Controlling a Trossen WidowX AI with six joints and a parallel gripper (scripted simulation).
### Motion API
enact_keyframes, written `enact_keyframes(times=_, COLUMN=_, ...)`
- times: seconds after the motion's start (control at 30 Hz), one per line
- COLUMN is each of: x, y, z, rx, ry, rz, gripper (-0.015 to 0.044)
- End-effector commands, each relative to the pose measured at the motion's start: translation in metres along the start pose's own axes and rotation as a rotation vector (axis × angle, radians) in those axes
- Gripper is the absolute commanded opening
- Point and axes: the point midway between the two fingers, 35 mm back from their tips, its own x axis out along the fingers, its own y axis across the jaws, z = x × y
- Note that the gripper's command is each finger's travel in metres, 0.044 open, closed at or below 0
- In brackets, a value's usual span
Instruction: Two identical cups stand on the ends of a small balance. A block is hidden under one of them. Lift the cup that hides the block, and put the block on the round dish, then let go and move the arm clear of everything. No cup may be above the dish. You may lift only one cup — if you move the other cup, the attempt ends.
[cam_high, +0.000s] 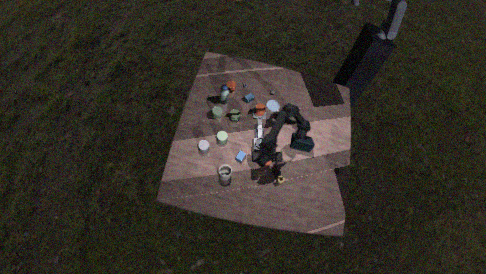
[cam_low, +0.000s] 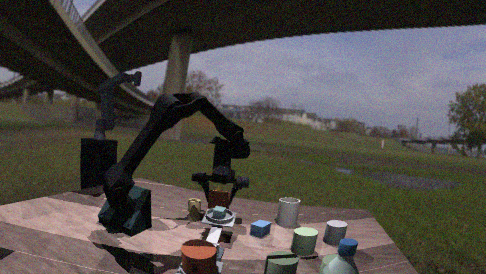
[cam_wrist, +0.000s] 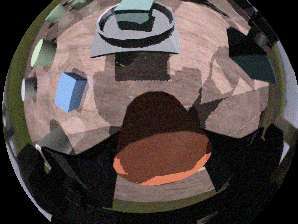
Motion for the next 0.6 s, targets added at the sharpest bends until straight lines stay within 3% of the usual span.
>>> enact_keyframes(times=0.0, x=0.005, y=0.0, z=-0.005, rx=0.01, ry=0.008, rz=0.006, gripper=0.0)
enact_keyframes(times=0.27, x=0.038, y=0.001, z=-0.005, rx=0.011, ry=0.007, rz=0.006, gripper=0.0)
enact_keyframes(times=0.57, x=0.045, y=0.001, z=-0.005, rx=0.011, ry=0.007, rz=0.006, gripper=0.0)
